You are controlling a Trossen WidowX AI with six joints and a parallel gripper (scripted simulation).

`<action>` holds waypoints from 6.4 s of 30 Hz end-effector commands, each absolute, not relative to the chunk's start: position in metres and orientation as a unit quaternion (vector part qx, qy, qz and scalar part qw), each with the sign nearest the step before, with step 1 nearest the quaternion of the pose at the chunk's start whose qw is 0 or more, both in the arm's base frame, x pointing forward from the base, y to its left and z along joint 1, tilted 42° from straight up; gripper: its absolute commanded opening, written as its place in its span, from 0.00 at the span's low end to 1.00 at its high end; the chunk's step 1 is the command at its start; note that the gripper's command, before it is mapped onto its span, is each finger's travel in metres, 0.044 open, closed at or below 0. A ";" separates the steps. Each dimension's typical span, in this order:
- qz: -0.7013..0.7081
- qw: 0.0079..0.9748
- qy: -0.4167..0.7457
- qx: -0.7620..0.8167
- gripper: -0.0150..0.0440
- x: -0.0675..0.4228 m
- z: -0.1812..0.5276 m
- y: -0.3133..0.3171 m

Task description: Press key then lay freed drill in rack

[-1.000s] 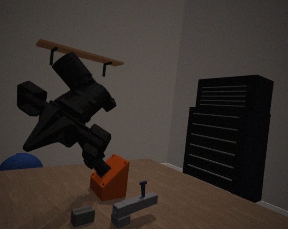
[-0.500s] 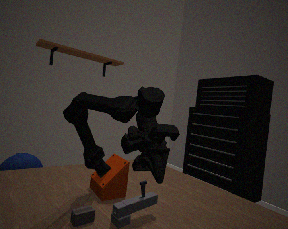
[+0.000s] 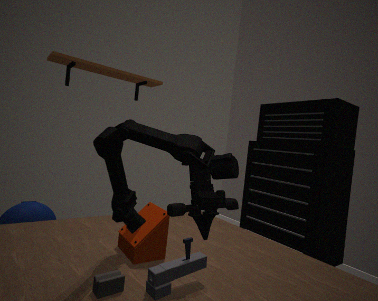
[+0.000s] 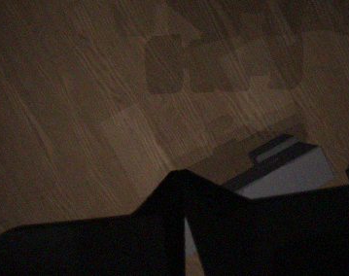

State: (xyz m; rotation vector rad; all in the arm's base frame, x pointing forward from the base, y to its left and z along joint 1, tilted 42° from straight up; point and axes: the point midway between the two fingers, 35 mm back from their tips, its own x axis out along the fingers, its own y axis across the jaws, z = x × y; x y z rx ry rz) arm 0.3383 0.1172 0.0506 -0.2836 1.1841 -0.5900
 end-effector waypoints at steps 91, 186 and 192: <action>-0.206 0.662 0.658 -0.294 0.25 0.266 0.009 0.082; 0.006 0.576 0.674 -0.462 1.00 0.297 0.066 0.064; 0.105 0.507 0.659 -0.546 1.00 0.304 0.074 0.029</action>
